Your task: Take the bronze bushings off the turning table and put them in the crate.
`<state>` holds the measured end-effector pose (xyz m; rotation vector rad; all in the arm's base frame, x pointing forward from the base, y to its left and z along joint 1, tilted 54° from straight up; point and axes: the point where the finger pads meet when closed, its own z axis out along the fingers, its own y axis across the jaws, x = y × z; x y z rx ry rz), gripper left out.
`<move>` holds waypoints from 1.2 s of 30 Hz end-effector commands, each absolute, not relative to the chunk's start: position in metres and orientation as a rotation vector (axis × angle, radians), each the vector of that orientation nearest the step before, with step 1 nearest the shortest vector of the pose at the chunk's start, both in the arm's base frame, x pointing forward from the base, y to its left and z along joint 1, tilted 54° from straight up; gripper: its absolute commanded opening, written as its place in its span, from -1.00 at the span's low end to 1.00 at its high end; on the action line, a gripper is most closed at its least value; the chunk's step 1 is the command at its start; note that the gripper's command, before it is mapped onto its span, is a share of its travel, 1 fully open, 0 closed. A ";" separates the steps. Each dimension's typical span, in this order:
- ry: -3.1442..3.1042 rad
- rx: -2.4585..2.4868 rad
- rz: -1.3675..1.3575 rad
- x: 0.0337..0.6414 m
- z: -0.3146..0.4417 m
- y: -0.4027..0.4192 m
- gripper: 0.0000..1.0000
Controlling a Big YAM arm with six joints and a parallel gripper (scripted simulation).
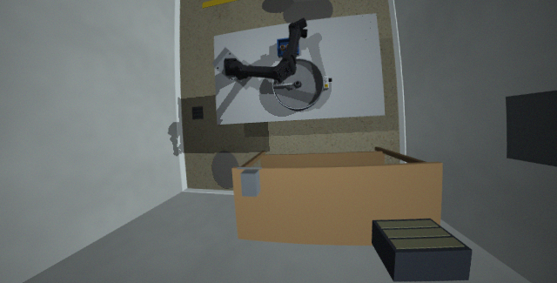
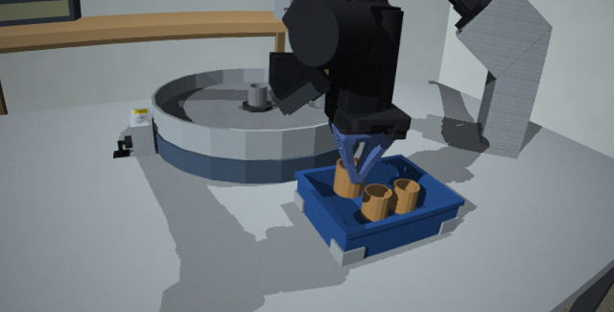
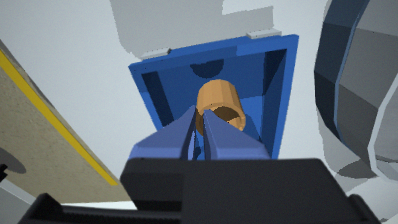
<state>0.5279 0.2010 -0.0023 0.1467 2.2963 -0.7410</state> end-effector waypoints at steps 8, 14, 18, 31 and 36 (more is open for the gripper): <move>2.279 0.161 -0.716 0.538 0.010 0.201 -1.00; 2.291 0.125 -0.724 0.533 -0.004 0.209 -1.00; 2.292 0.151 -0.735 0.541 -0.007 0.194 -1.00; 2.275 0.146 -0.706 0.555 -0.006 0.196 -1.00; 2.291 0.151 -0.734 0.558 -0.022 0.179 -1.00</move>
